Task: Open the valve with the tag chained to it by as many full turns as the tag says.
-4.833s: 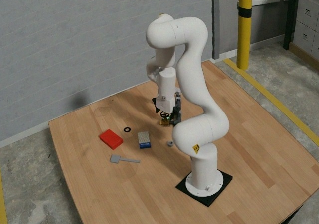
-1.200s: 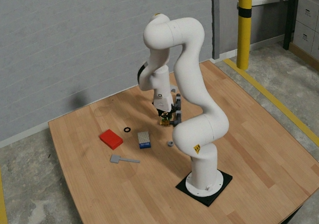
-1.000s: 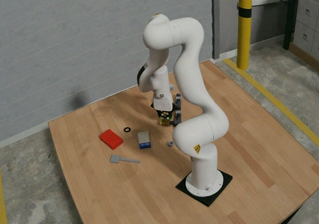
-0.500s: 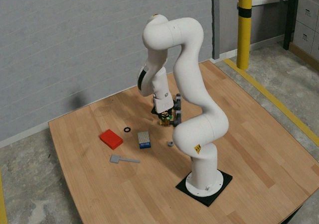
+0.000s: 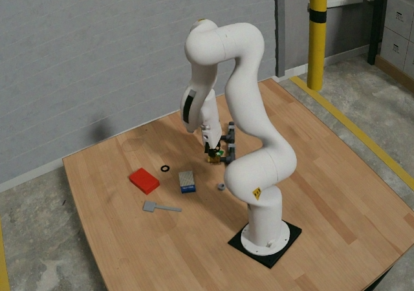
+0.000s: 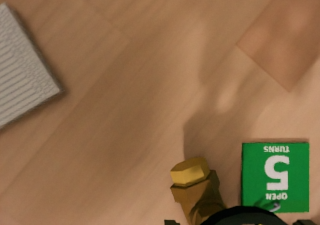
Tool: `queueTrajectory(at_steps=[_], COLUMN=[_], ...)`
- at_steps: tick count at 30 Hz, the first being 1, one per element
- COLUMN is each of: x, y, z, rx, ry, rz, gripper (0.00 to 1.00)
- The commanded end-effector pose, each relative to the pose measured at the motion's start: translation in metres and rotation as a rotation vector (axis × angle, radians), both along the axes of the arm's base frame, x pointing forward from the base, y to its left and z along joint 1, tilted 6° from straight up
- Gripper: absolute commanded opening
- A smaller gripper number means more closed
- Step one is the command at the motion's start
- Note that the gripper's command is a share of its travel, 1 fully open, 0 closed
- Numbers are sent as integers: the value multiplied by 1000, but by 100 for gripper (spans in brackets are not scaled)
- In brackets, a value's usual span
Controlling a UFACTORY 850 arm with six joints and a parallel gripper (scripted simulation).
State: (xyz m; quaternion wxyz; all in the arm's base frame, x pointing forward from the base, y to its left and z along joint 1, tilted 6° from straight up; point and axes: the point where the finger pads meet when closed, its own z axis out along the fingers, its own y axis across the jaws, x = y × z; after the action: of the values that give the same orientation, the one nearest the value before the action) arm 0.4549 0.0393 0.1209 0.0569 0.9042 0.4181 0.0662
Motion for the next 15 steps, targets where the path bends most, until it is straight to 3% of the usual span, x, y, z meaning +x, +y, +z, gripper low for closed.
queueTrajectory(at_steps=[1,9,15], x=[1,1,1], y=[0,0,0], z=[1,1,1], rx=[21,-8,-10], ry=[39,56,62], rz=[276,658,747], gripper=[0,0,0])
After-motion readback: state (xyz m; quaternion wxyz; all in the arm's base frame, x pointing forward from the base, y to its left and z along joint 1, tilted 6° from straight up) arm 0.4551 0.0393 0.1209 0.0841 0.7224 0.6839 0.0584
